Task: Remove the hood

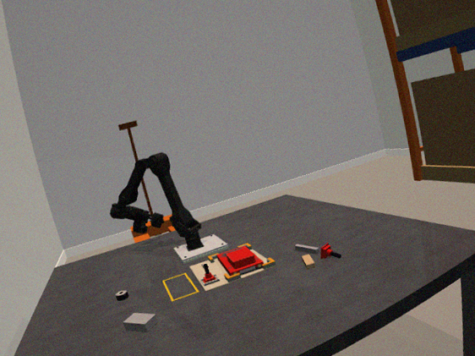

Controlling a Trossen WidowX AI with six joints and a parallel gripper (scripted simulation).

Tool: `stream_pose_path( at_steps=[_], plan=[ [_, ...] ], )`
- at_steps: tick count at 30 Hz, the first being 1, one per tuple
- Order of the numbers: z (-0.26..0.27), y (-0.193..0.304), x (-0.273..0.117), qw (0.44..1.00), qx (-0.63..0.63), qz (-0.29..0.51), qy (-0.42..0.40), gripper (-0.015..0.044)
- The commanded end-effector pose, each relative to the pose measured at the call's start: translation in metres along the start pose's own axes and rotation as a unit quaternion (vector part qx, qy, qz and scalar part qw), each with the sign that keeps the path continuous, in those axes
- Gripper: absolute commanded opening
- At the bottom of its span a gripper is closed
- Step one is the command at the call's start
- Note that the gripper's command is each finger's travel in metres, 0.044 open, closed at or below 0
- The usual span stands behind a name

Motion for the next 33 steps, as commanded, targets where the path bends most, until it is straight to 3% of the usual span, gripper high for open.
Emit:
stream_pose_path(
  at_steps=[1, 16, 33],
  plan=[
    [-0.001, -0.015, -0.025, 0.999, 0.008, -0.041, 0.024, 0.0440],
    [0.030, -0.063, -0.147, 0.969, 0.002, -0.226, 0.099, 0.0440],
    [0.118, -0.073, -0.274, 0.904, -0.020, -0.414, 0.102, 0.0440]
  ],
)
Point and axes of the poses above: the point midway between the two fingers, 35 mm back from their tips, its own x axis out along the fingers, its own z axis across the jaws, y = z × x, the point moved 9 cm from there along -x, back along the fingers, and after that the axes turned 13 degrees about x, right-handed, at the moved point
